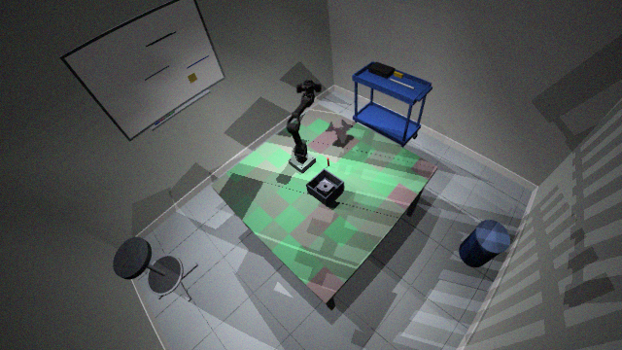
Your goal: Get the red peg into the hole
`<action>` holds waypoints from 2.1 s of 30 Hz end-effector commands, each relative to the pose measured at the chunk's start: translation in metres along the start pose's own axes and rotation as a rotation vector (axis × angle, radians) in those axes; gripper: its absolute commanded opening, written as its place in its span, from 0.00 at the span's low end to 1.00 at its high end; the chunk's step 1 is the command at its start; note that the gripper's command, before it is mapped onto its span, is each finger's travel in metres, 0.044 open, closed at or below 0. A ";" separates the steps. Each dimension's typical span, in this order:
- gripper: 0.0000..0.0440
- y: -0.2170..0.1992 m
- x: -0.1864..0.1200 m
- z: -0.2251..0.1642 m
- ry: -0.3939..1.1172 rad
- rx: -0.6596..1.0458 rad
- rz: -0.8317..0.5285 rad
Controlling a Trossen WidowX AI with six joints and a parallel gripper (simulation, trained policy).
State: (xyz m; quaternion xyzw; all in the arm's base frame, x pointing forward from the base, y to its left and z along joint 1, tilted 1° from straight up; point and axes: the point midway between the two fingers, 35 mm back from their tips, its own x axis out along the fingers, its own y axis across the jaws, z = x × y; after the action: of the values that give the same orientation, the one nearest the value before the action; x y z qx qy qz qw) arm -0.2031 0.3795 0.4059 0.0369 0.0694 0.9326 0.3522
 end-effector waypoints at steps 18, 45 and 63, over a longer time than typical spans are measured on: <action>1.00 -0.126 -0.102 -0.060 0.152 0.466 -0.540; 1.00 -0.181 -0.278 -0.148 0.154 1.101 -1.237; 1.00 -0.152 -0.375 -0.204 0.089 1.556 -1.667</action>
State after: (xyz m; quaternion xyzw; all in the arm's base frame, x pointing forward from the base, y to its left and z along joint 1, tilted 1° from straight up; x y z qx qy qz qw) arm 0.1489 0.2386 0.1819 0.1452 0.6313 0.1637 0.7441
